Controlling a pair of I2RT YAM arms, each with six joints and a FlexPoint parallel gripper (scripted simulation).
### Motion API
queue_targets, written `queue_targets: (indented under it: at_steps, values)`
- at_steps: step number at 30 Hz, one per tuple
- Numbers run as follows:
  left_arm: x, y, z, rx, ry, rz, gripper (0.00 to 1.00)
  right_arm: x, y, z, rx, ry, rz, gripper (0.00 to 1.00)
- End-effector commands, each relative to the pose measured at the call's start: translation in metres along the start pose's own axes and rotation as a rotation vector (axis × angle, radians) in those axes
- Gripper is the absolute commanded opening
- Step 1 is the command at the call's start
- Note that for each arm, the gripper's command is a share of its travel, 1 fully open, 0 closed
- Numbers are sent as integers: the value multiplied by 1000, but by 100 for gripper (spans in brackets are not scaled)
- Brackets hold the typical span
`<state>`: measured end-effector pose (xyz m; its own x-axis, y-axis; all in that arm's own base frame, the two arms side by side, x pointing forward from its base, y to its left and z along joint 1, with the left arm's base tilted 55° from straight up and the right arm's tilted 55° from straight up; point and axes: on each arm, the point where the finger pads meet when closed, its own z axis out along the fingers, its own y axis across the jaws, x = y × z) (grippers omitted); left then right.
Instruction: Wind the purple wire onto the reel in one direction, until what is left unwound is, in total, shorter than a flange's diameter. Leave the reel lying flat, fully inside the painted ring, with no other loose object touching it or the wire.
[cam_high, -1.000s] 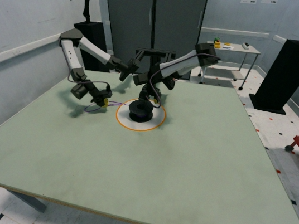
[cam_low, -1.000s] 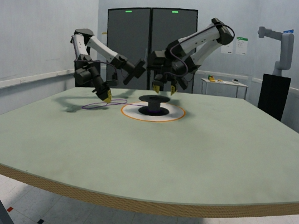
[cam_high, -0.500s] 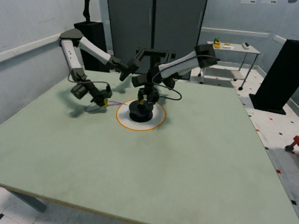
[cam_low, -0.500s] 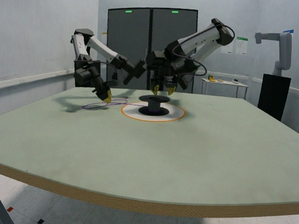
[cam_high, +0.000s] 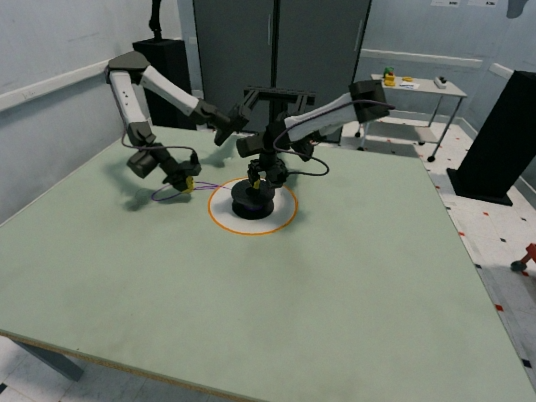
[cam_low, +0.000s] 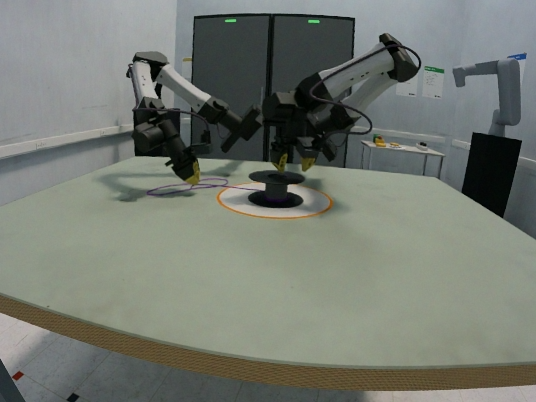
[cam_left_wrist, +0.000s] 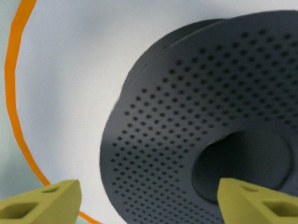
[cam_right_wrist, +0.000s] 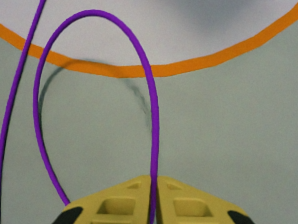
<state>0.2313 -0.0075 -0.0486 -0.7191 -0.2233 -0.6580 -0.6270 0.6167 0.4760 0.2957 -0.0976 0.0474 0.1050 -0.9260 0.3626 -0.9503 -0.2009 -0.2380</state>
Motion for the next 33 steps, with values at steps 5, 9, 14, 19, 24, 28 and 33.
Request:
queue_targets:
  at_steps: [5,9,14,19,24,28,33]
  values:
    - [-3,1,19,1,-14,-15,74,0,0,-1,8,-8,-2,0]
    - [-3,-2,25,1,-14,-15,74,0,0,-1,6,-6,-4,0]
    - [-3,-5,25,1,-14,-15,74,0,0,-1,6,-6,-4,0]
    - [-3,-4,22,1,-14,-15,74,0,0,-1,6,-6,-4,0]
    - [-3,-4,22,1,-14,-15,71,0,0,-1,6,-6,-4,0]
    - [-3,-4,22,1,-14,-15,64,0,0,0,6,-6,-4,0]
    - [-3,-4,22,1,-14,-15,56,0,0,-1,7,-8,-3,0]
